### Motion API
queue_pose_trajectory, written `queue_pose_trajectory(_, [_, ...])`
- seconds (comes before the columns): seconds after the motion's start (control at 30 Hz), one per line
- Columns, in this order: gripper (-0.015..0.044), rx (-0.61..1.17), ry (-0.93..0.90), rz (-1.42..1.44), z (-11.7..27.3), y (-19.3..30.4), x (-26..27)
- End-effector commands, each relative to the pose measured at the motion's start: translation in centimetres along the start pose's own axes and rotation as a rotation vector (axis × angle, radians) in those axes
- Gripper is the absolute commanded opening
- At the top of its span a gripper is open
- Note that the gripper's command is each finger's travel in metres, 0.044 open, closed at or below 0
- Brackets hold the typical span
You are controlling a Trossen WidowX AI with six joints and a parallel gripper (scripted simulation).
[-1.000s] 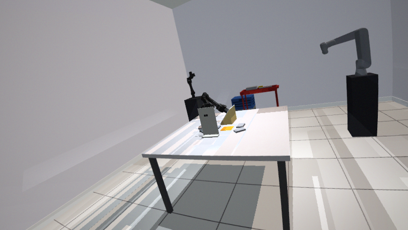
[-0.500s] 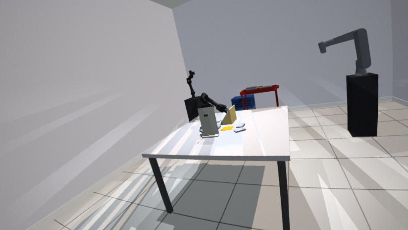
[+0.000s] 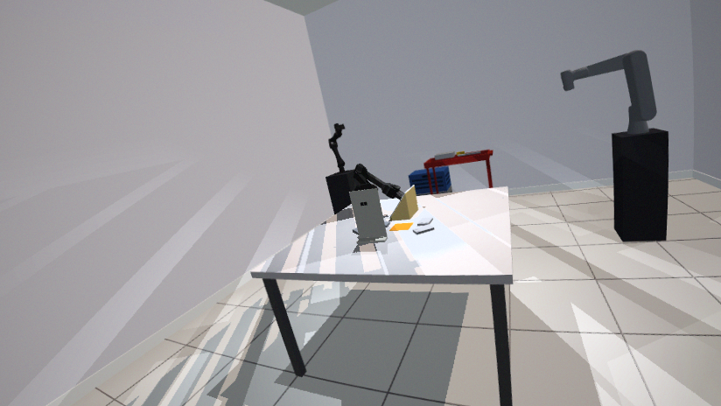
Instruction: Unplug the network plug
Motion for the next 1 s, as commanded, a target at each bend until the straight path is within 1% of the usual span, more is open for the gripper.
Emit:
queue_pose_trajectory(0.0, [0.0011, 0.002, 0.002, -0.004, -0.1, 0.1, 0.0])
queue_pose_trajectory(0.07, [0.0, 0.002, 0.002, -0.004, -0.1, 0.1, 0.0])
queue_pose_trajectory(0.97, [0.0, 0.003, 0.003, -0.004, 1.2, 0.3, 0.0])
Point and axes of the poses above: the point midway between the two fingers, 35 mm back from their tips, its own z axis back along the fingers, its own x axis across the jaws, y = z × x, the point moved 10 cm from there along z, back along the fingers, and after that the axes turned 5 degrees about z, right-handed, at the moved point
